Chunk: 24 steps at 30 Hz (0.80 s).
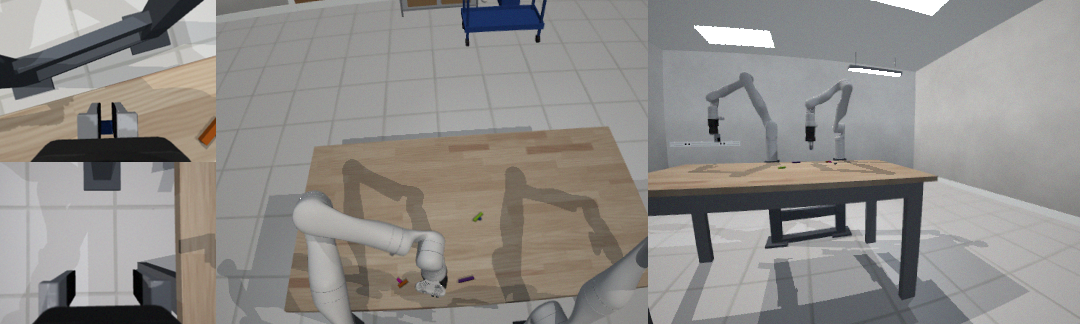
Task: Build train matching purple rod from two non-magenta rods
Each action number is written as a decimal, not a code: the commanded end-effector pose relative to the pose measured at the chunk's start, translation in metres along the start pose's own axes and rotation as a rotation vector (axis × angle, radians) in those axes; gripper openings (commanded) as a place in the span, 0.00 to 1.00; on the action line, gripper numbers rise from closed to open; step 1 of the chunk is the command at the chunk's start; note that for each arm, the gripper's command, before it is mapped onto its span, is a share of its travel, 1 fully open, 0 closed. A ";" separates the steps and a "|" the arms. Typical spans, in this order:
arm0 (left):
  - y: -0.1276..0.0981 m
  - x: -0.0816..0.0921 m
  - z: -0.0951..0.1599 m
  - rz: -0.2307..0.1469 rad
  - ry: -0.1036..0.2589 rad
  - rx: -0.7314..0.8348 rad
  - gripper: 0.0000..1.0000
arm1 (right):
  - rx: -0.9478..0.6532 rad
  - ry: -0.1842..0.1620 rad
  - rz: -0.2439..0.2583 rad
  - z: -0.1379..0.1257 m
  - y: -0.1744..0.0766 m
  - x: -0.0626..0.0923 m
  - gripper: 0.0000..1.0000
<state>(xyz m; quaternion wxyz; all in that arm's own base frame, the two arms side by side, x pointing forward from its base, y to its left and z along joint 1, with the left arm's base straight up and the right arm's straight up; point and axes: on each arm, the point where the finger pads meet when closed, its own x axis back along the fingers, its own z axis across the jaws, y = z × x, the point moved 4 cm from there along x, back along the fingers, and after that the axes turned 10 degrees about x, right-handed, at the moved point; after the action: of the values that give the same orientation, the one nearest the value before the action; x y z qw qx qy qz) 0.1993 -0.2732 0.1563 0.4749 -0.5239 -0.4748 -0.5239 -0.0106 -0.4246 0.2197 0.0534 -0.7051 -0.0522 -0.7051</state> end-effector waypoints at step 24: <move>0.001 -0.077 -0.001 -0.001 -0.001 0.000 0.24 | 0.000 0.000 -0.002 0.000 0.000 0.001 1.00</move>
<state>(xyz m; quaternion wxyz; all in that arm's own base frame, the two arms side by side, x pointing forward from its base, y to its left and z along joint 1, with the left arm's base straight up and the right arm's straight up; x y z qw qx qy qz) 0.1997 -0.2735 0.0832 0.4750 -0.5241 -0.4745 -0.5239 -0.0106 -0.4246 0.2197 0.0534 -0.7051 -0.0522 -0.7051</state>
